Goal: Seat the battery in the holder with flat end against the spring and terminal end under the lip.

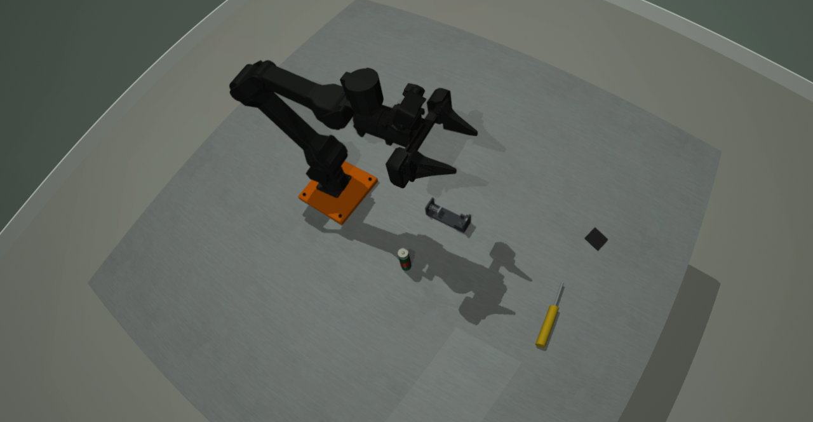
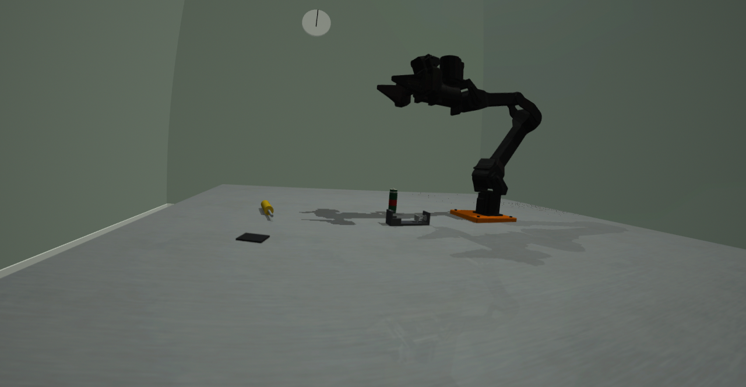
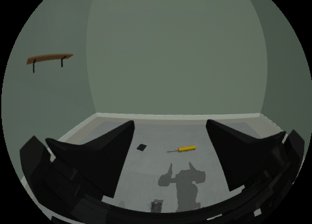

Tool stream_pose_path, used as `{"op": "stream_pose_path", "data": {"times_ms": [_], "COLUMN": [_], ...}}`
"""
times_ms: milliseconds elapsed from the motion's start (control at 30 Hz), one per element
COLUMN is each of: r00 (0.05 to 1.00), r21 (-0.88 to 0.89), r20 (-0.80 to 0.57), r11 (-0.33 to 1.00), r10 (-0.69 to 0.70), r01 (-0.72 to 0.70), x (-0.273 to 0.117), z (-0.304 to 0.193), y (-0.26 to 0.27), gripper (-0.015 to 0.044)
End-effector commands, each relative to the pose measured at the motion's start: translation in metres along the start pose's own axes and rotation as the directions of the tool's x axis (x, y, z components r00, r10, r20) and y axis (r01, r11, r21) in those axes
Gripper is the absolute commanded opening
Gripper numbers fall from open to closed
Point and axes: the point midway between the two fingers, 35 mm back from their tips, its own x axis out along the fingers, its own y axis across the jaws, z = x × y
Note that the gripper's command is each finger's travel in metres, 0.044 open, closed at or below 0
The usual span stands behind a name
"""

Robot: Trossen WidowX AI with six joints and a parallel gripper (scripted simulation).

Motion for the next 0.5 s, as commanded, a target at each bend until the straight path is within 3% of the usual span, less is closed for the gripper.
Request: {"op": "stream_pose_path", "data": {"times_ms": [0, 100, 200, 333, 467], "r00": [1.000, 0.970, 0.856, 0.588, 0.232], "r21": [-0.006, -0.088, -0.175, -0.216, -0.139], "r20": [-0.016, -0.238, -0.510, -0.800, -0.969], "r11": [1.000, 0.996, 0.984, 0.971, 0.964], "r10": [-0.003, -0.045, -0.090, -0.116, -0.086], "r01": [0.003, 0.024, 0.000, -0.101, -0.226], "x": [0.001, 0.014, 0.016, -0.005, -0.044], "z": [-0.002, -0.037, -0.082, -0.130, -0.159], "y": [-0.001, -0.014, -0.032, -0.053, -0.068], "gripper": [0.0374, 0.0295, 0.0216, 0.0111, 0.0006]}}
